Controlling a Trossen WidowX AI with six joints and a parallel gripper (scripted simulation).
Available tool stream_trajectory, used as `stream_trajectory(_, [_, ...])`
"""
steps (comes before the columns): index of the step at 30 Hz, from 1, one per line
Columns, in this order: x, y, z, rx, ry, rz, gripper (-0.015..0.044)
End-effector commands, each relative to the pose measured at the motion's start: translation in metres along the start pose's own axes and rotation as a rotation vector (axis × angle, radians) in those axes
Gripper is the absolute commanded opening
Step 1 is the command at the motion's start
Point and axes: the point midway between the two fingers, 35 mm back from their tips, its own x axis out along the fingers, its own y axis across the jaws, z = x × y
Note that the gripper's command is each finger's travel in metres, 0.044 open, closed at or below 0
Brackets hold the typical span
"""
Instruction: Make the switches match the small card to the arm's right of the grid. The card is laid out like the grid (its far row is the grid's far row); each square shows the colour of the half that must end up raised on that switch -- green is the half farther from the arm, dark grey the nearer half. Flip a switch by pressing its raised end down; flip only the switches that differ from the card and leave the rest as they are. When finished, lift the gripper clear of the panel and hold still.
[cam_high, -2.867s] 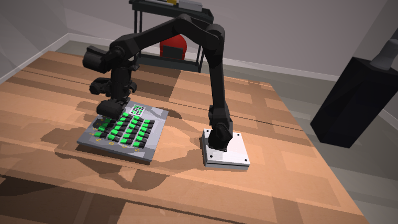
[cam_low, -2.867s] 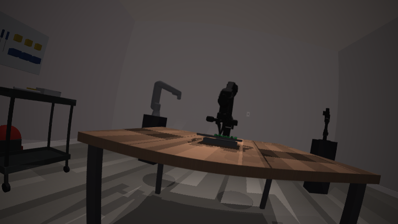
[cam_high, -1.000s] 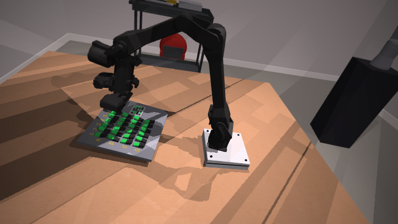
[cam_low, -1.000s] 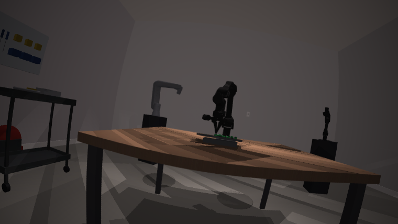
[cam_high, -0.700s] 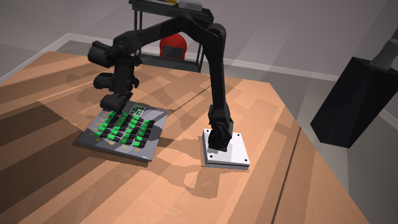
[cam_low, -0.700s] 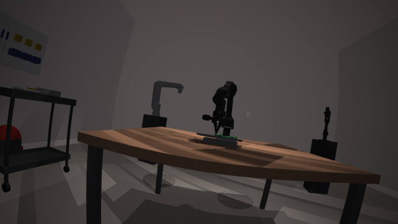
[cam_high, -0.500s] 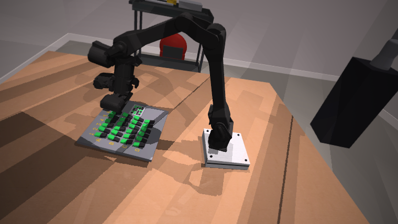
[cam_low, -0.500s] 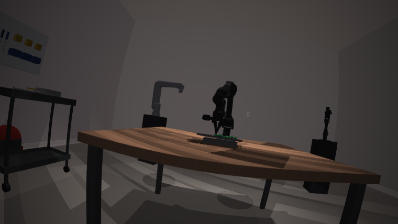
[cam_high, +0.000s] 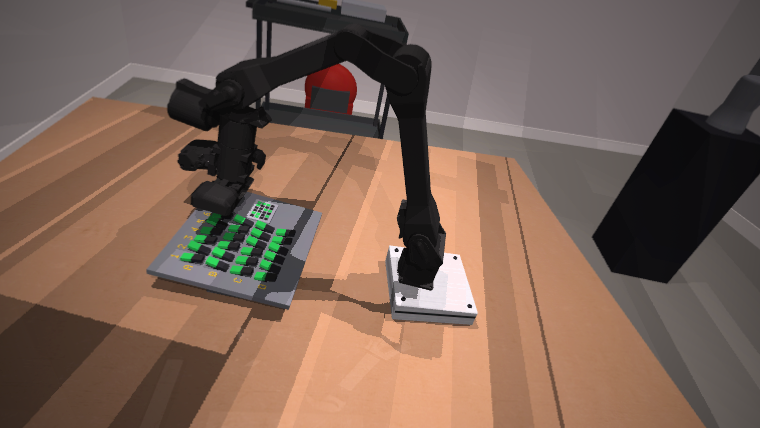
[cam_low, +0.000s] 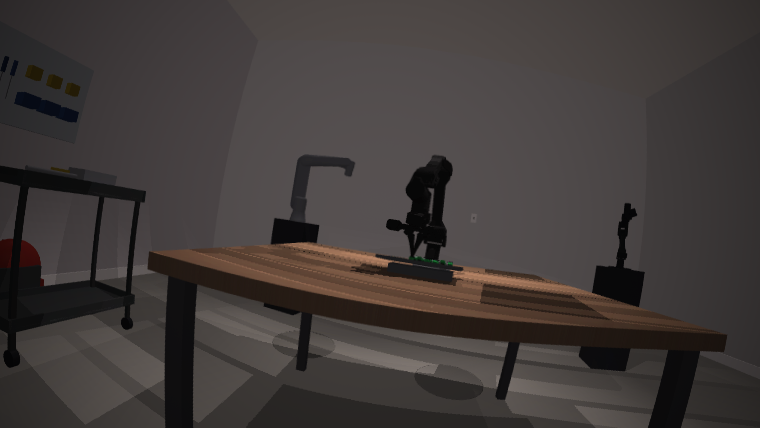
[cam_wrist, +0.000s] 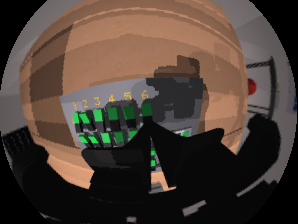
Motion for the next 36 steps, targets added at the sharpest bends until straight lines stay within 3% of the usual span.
stream_trajectory(1, [0.001,0.001,0.000,-0.002,-0.001,0.004,0.0000])
stream_trajectory(33, [0.005,0.001,0.000,-0.002,-0.001,0.004,0.0000])
stream_trajectory(36, [-0.019,0.000,0.003,-0.001,0.009,0.002,0.0000])
